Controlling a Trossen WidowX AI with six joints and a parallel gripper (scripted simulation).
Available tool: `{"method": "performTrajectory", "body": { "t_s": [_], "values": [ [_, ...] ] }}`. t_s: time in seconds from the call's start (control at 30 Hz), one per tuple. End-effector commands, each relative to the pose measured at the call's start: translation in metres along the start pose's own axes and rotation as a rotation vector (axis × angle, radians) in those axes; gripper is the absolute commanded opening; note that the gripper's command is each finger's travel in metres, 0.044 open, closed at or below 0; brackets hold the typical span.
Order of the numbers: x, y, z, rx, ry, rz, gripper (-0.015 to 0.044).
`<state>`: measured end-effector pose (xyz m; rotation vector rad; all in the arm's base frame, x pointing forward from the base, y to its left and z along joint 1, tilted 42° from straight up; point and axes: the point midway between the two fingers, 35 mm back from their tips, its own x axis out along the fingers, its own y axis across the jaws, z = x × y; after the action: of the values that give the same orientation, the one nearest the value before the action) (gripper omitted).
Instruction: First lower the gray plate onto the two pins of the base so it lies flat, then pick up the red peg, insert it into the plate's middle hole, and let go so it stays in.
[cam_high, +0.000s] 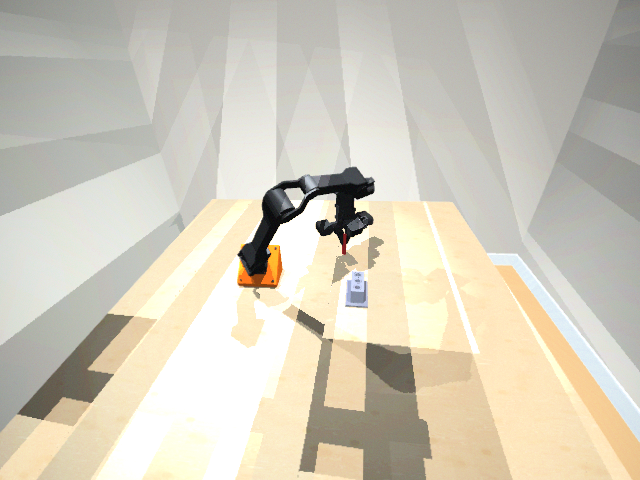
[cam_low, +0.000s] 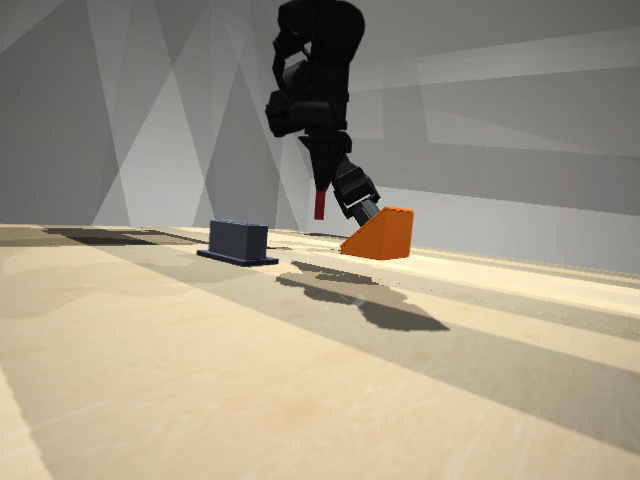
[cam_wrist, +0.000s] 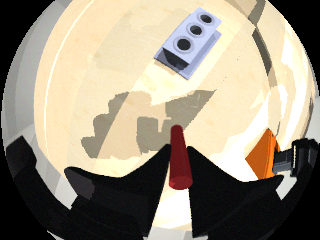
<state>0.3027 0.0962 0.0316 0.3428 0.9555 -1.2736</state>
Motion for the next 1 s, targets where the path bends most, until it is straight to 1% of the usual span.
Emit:
{"method": "performTrajectory", "body": {
  "t_s": [0.0,0.97],
  "values": [
    [-0.003,0.002,0.013,0.002,-0.003,0.009,0.0],
    [-0.003,-0.004,0.103,0.008,-0.017,0.002,0.0]
  ]
}}
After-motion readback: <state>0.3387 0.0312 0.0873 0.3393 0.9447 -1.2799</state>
